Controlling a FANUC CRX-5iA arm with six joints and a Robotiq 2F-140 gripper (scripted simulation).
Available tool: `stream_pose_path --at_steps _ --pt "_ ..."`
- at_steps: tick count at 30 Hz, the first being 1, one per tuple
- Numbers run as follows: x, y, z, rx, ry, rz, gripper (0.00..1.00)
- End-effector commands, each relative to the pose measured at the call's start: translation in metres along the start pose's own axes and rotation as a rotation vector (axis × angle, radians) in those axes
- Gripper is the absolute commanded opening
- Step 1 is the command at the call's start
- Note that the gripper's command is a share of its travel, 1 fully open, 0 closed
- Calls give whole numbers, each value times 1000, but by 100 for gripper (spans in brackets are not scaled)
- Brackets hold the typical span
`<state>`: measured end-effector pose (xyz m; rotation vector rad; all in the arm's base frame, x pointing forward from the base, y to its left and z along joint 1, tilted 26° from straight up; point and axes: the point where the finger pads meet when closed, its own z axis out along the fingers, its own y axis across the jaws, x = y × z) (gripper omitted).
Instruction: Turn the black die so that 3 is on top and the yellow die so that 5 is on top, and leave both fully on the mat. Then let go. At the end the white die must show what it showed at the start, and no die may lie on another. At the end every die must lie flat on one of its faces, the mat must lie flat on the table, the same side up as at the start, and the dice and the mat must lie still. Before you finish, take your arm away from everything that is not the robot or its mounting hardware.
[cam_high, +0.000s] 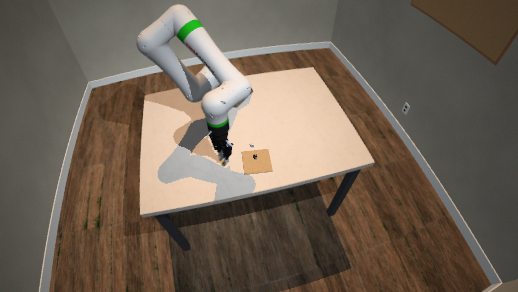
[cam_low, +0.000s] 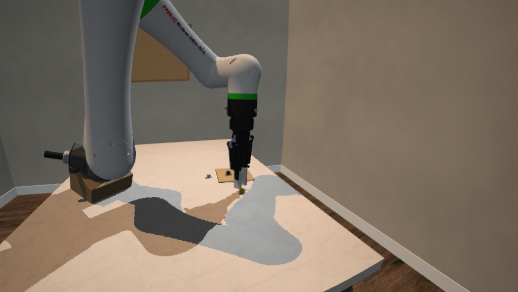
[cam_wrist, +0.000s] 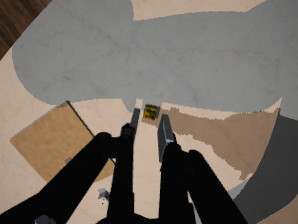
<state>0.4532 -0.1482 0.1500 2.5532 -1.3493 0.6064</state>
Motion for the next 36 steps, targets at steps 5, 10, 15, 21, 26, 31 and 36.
stream_pose_path --at_steps 5,10,15,21,26,31,36 --pt "0 0 0 0 0 0 19" --pt "0 0 0 0 0 0 19" --pt "0 0 1 0 0 0 19" --pt "0 0 3 0 0 0 19" --pt "0 0 9 0 0 0 19" --pt "0 0 15 0 0 0 19" --pt "0 0 17 0 0 0 19"
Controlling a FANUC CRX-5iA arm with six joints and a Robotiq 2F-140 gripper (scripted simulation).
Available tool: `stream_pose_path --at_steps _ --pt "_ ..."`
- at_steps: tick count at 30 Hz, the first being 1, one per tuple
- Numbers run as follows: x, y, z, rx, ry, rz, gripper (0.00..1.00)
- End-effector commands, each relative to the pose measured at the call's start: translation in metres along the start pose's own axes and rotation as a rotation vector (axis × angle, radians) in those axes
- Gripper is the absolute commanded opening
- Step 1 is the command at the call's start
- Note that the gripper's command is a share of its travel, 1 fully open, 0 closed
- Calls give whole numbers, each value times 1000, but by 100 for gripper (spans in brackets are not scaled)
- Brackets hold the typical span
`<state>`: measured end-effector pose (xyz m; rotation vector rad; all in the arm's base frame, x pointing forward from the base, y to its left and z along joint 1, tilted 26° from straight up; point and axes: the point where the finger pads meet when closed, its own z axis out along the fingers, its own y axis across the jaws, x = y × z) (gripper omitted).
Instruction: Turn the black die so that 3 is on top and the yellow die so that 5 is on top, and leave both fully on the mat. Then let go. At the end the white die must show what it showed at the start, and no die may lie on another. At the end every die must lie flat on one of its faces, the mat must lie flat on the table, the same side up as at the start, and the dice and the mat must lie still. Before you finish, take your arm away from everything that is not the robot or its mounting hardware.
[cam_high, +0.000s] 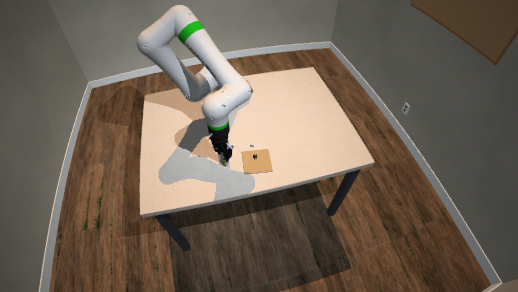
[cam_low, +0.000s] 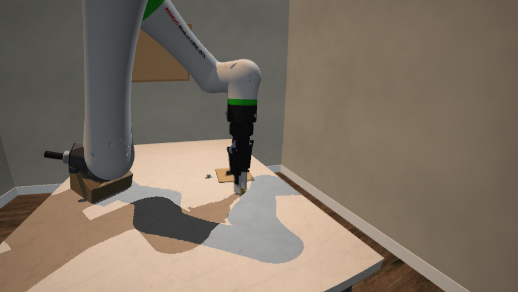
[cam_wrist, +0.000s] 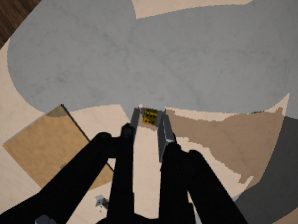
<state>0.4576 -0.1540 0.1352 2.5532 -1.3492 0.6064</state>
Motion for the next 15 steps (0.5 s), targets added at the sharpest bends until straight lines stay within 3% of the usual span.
stream_pose_path --at_steps 1,15 --pt "0 0 1 0 0 0 19" --pt "0 0 3 0 0 0 19"
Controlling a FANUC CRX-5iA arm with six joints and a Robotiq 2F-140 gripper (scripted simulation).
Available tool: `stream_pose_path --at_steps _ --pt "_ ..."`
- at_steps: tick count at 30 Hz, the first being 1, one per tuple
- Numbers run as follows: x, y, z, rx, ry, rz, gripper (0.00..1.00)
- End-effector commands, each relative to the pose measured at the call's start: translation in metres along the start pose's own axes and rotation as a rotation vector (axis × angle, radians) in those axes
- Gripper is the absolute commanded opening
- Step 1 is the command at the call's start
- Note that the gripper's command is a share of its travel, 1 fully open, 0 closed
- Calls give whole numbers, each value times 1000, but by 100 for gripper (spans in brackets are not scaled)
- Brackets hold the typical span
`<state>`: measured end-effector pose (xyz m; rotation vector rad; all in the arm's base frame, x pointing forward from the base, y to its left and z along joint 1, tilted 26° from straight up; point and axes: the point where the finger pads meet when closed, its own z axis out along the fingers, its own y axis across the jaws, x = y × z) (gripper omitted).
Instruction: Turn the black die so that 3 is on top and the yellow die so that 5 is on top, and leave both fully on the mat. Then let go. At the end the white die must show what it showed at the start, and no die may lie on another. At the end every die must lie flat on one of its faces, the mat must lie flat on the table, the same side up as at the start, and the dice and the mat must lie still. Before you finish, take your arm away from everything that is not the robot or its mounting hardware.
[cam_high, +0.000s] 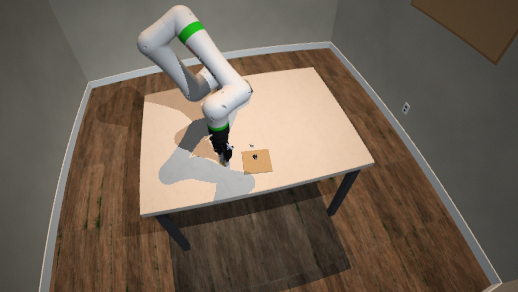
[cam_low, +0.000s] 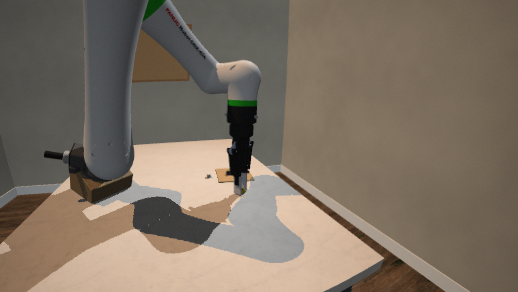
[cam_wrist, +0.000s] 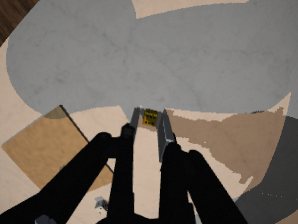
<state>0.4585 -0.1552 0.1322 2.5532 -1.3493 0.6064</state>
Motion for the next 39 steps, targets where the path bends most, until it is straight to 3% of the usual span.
stream_pose_path --at_steps 1,27,28,39 --pt "0 0 0 0 0 0 19" --pt "0 0 0 0 0 0 19" --pt "0 0 0 0 0 0 7" --pt "0 0 0 0 0 0 7"
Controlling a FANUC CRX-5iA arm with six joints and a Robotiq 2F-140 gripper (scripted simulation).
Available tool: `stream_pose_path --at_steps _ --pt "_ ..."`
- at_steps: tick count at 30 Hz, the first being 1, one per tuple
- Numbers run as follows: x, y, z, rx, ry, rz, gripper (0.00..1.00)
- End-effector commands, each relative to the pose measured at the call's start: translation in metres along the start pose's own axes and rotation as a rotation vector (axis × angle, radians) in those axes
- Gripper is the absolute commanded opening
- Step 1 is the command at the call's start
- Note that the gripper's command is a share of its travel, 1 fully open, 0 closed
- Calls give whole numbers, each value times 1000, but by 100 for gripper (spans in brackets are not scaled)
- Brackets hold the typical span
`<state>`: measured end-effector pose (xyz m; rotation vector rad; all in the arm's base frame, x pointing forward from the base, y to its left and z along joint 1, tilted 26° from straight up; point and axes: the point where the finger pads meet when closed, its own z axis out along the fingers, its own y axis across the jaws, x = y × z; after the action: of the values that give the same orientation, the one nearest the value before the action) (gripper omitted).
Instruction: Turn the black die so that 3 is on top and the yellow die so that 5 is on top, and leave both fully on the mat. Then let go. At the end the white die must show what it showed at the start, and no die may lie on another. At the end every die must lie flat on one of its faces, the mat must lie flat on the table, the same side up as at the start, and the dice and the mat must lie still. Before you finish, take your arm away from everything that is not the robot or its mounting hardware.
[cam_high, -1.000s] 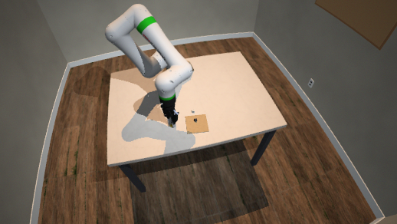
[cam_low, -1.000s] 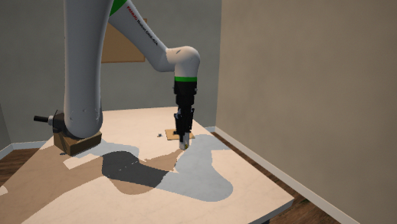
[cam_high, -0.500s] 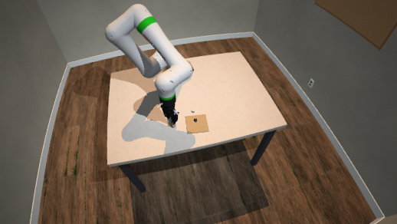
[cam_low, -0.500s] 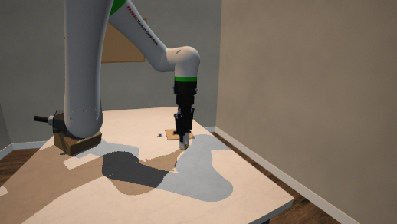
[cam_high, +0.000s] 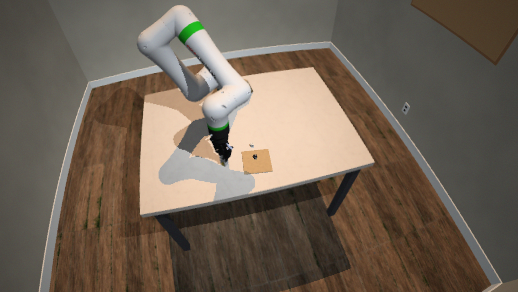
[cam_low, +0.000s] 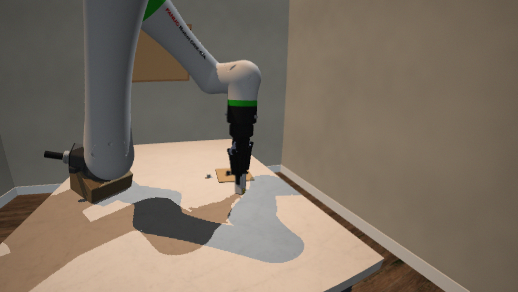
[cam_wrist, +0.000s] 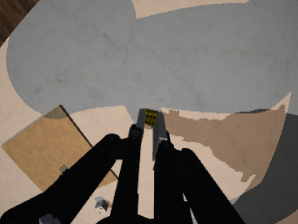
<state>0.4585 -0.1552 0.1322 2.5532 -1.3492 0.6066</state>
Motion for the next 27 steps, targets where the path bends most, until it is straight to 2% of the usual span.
stream_pose_path --at_steps 1,23,27 --pt "0 0 0 0 0 0 7" --pt "0 0 0 0 0 0 7" --pt "0 0 -6 0 0 0 7"
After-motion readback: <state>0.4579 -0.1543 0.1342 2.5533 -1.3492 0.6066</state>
